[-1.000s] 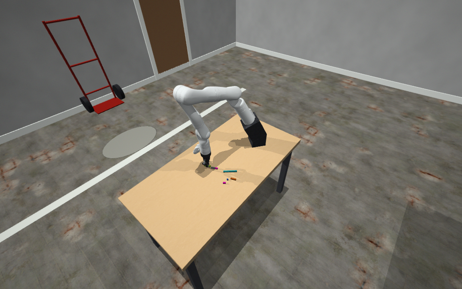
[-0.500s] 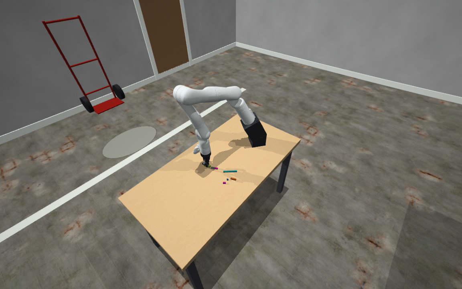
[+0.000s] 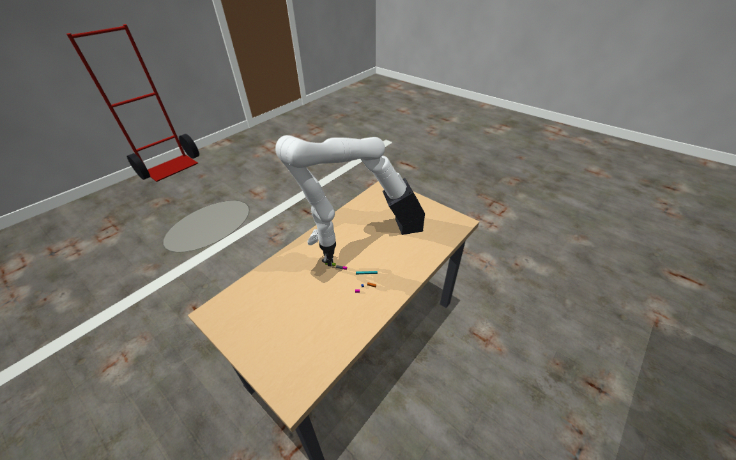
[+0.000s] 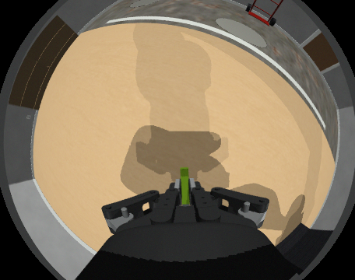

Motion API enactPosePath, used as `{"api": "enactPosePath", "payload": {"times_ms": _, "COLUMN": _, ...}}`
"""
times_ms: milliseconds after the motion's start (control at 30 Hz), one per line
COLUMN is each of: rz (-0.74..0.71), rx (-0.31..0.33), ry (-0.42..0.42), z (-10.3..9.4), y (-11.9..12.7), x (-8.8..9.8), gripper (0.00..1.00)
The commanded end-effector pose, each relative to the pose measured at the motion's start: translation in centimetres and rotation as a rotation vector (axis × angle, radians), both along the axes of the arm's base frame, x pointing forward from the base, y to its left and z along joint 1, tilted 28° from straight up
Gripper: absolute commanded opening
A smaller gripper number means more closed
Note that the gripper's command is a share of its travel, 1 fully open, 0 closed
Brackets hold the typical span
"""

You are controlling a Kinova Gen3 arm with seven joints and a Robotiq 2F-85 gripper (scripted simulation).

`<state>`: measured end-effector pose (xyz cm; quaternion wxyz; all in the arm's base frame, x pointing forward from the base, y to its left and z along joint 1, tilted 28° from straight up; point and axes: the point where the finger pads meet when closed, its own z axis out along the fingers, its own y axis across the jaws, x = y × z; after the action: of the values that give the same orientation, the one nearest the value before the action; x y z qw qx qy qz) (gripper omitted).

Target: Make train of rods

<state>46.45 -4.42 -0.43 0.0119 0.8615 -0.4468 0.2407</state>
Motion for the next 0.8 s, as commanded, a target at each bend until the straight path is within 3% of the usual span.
{"api": "enactPosePath", "payload": {"times_ms": 0, "rz": 0.000, "rx": 0.000, "ry": -0.001, "z": 0.05, "y": 0.02, "x": 0.03, "gripper": 0.05}}
{"api": "enactPosePath", "payload": {"times_ms": 767, "rz": 0.000, "rx": 0.000, "ry": -0.001, "z": -0.31, "y": -0.07, "x": 0.19, "gripper": 0.05}}
